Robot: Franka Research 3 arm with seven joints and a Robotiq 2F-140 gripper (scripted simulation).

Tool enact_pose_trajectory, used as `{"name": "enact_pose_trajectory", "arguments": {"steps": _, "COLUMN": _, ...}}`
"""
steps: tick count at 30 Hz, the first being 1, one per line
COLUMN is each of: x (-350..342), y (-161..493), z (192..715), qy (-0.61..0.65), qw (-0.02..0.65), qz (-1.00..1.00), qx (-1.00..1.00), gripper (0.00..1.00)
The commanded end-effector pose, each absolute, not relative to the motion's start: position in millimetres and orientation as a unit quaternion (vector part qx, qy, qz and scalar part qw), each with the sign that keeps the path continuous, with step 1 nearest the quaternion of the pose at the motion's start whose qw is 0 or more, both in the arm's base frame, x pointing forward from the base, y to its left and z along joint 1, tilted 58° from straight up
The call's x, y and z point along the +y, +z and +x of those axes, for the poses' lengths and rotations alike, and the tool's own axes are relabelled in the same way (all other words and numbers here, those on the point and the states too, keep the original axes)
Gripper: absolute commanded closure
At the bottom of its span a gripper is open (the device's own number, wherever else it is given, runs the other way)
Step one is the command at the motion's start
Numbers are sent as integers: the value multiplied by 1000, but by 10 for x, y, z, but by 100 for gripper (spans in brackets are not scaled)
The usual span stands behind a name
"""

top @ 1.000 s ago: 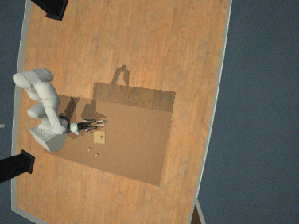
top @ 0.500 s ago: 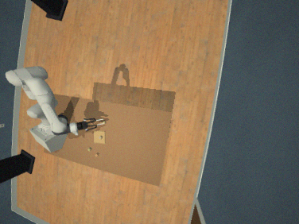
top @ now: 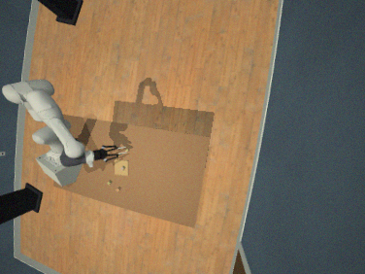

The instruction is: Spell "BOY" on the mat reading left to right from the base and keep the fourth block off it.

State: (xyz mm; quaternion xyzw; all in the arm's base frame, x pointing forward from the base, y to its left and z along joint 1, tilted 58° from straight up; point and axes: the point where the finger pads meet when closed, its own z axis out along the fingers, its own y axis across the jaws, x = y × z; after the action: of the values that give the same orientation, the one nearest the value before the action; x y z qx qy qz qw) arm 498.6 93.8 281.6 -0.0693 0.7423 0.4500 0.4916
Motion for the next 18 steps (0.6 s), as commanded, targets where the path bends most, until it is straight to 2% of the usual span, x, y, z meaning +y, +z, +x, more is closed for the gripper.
{"name": "enact_pose_trajectory", "arguments": {"steps": 1, "x": 890, "y": 2752, "z": 4964, "qy": 466, "qw": 433, "qz": -48, "qx": 770, "gripper": 75}}
{"name": "enact_pose_trajectory", "arguments": {"steps": 6, "x": 883, "y": 2772, "z": 4961, "qy": 467, "qw": 415, "qz": -60, "qx": 779, "gripper": 75}}
{"name": "enact_pose_trajectory", "arguments": {"steps": 18, "x": 817, "y": 2824, "z": 4969, "qy": 455, "qw": 321, "qz": -112, "qx": 823, "gripper": 75}}
